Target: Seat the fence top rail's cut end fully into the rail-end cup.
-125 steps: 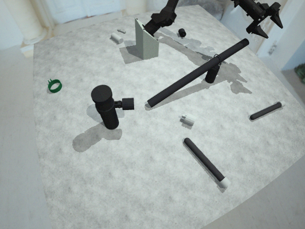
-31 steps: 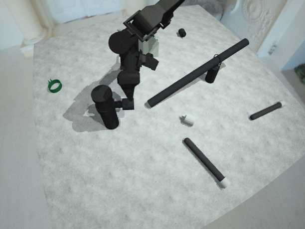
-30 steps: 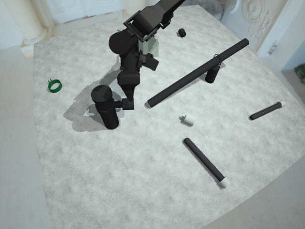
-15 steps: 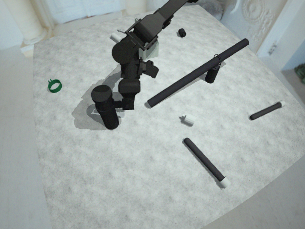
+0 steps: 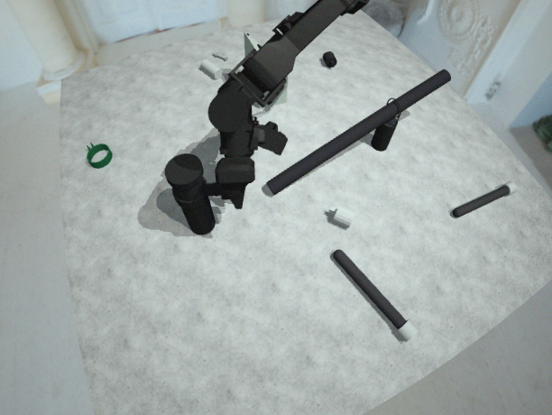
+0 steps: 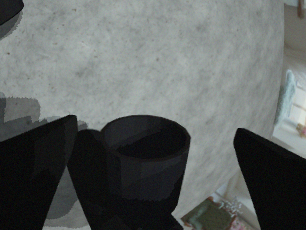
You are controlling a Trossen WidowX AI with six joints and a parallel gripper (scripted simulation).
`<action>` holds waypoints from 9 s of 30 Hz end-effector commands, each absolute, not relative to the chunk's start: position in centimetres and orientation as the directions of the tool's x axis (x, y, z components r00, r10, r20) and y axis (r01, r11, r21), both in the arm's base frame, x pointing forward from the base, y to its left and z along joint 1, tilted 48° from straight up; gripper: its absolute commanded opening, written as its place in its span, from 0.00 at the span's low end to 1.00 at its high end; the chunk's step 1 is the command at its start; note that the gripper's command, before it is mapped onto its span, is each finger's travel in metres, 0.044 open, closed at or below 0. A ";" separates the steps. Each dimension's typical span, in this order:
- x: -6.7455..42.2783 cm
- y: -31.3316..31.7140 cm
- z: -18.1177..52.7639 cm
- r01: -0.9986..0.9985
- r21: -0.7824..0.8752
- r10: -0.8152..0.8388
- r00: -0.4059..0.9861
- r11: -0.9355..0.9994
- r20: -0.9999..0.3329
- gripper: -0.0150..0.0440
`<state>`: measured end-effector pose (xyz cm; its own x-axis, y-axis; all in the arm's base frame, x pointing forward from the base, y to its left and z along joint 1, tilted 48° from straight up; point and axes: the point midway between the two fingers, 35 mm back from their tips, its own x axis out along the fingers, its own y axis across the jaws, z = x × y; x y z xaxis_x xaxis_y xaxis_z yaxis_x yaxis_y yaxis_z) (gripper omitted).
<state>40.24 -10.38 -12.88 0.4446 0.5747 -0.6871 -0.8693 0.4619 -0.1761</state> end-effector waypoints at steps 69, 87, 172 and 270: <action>38.3 -9.2 -14.2 -0.892 -0.330 0.664 0.451 0.310 -0.596 0.25; 37.4 -9.3 -14.3 -0.885 -0.393 0.698 0.446 0.250 -0.560 0.25; 32.1 -8.7 5.7 0.030 0.729 0.644 0.444 0.684 -0.623 1.00; 31.1 9.1 -3.2 0.974 0.125 0.740 -0.059 0.191 -0.670 1.00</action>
